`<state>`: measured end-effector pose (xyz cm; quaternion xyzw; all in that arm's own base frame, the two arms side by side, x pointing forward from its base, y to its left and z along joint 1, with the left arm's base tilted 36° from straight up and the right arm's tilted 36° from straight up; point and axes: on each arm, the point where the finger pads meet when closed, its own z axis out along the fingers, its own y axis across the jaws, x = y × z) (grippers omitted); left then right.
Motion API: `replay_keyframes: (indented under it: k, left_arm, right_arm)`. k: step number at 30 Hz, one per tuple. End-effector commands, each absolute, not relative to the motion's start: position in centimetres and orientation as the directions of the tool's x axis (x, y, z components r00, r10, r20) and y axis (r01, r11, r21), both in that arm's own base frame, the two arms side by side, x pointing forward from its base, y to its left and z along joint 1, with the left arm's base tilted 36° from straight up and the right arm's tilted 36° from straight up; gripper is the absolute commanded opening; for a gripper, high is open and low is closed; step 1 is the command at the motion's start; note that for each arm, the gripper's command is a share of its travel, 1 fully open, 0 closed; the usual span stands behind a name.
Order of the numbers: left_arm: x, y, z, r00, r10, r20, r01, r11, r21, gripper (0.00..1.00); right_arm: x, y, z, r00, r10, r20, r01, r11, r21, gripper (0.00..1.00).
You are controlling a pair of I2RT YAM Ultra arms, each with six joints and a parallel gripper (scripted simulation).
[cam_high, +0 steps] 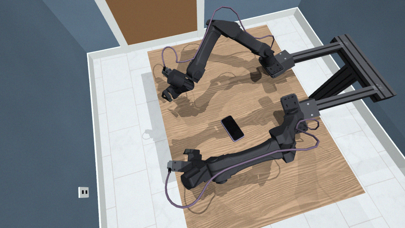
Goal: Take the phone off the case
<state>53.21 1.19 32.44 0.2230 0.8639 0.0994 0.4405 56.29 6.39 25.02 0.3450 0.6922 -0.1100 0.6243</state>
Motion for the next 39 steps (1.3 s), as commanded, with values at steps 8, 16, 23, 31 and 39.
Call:
replay_keyframes:
  k: [8, 16, 23, 31, 39]
  left_arm:
    - [51.0, -0.1, 33.8, -0.456, 0.469, -0.757, 0.248, 0.883, 0.398, 1.00]
    - [48.5, -0.5, 31.3, -0.478, 0.462, -0.747, 0.229, 0.887, 0.401, 1.00]
    - [46.6, -0.8, 29.5, -0.492, 0.455, -0.743, 0.210, 0.890, 0.405, 1.00]
    - [43.6, -1.3, 26.6, -0.513, 0.439, -0.738, 0.172, 0.894, 0.413, 1.00]
    - [39.2, -1.9, 22.4, -0.546, 0.410, -0.730, 0.113, 0.900, 0.421, 1.00]
  right_arm:
    - [51.5, 11.2, 29.5, -0.357, 0.013, -0.934, 0.293, 0.951, -0.099, 1.00]
    - [46.0, 13.2, 30.4, -0.478, -0.284, -0.831, -0.029, 0.951, -0.308, 1.00]
    - [41.2, 14.3, 30.3, -0.476, -0.503, -0.721, -0.289, 0.864, -0.413, 1.00]
    - [33.6, 15.2, 29.6, -0.341, -0.750, -0.566, -0.610, 0.635, -0.473, 1.00]
    - [24.8, 15.3, 28.3, -0.090, -0.888, -0.450, -0.834, 0.314, -0.454, 1.00]
